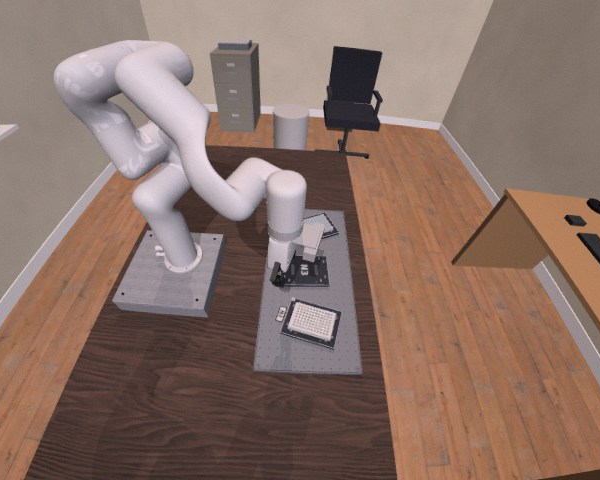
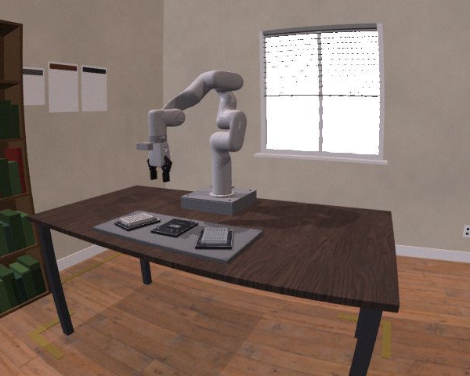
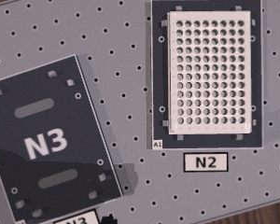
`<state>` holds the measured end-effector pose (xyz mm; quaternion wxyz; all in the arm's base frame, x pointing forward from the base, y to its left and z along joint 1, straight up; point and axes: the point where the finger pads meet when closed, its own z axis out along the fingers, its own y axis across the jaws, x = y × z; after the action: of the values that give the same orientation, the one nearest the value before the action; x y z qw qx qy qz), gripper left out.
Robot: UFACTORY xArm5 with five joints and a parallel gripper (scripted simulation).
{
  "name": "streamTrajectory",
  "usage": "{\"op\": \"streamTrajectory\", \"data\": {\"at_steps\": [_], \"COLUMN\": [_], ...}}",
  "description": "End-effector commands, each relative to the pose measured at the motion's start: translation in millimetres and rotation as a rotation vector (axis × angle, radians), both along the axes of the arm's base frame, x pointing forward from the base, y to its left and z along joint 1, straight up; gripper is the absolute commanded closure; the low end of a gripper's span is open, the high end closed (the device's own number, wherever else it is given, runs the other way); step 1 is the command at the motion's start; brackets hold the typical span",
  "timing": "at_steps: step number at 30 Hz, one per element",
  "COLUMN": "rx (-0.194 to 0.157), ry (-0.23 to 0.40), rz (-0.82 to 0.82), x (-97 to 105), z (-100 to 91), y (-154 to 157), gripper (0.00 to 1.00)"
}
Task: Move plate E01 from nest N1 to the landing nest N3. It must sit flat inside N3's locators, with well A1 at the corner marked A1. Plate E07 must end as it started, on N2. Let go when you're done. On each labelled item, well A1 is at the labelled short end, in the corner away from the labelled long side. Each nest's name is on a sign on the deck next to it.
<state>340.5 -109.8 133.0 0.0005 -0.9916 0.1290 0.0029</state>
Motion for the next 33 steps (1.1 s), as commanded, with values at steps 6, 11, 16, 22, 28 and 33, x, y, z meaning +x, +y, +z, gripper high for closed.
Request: {"op": "streamTrajectory", "data": {"at_steps": [6, 11, 16, 22, 28, 33], "rx": [-0.007, -0.007, -0.008, -0.008, -0.008, -0.008], "ry": [-0.003, -0.003, -0.003, -0.003, -0.003, -0.003], "rz": [0.001, 0.001, 0.001, 0.001, 0.001, 0.001], "x": [-16.4, -25.3, -36.5, -39.2, -39.2, -39.2], "z": [-21.9, -33.2, -47.3, -50.7, -50.7, -50.7], "y": [-29.3, -43.3, -60.7, -65.0, -65.0, -65.0], "gripper": [0.0, 0.0, 0.0, 0.0, 0.0, 0.0]}}
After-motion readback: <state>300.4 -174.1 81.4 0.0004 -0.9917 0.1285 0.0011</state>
